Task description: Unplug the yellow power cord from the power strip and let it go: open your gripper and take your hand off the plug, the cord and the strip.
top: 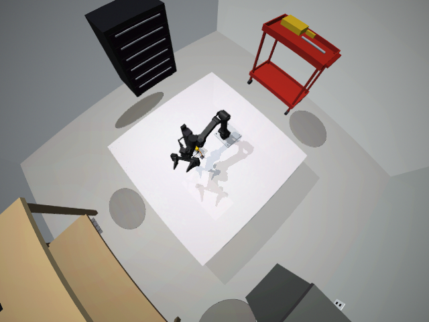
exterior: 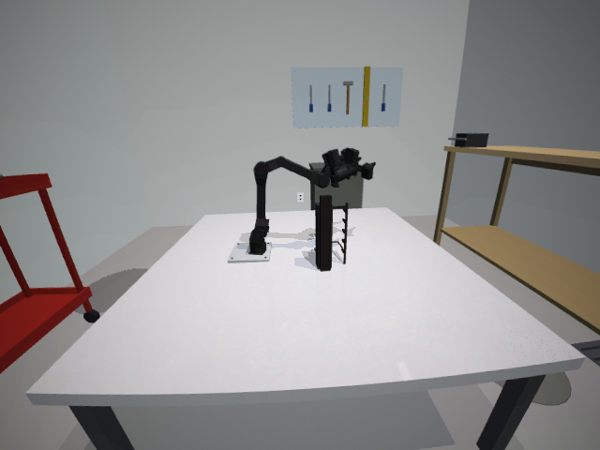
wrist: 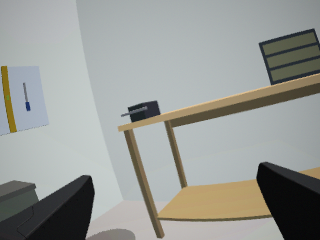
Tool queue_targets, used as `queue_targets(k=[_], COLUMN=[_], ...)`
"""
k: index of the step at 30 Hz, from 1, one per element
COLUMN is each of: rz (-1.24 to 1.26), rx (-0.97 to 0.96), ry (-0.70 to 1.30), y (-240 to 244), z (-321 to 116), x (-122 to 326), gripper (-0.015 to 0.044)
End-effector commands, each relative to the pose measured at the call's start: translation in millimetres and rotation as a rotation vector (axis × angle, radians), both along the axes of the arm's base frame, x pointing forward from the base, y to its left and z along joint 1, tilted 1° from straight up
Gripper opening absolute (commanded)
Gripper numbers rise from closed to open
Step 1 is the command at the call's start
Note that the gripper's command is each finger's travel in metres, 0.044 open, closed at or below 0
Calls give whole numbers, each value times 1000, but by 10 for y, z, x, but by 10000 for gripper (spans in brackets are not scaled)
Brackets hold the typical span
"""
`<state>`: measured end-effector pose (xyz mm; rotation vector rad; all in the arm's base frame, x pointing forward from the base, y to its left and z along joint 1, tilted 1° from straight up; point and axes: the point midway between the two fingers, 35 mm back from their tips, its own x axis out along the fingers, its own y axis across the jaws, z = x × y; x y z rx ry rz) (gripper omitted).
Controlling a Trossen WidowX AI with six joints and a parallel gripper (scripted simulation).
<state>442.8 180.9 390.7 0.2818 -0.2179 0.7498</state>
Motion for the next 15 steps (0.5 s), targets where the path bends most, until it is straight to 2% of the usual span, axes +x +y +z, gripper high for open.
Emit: queue_targets(k=[1, 3, 9, 13, 15], rz=[-7, -58, -178, -140, -112], rx=[-11, -106, -595, -948, -1045], ry=[4, 36, 182, 270, 292], y=[-3, -31, -221, -402, -458], z=[-20, -186, -1000, -1521, -1653], x=[10, 81, 152, -31, -111], gripper=[374, 321, 164, 160, 160])
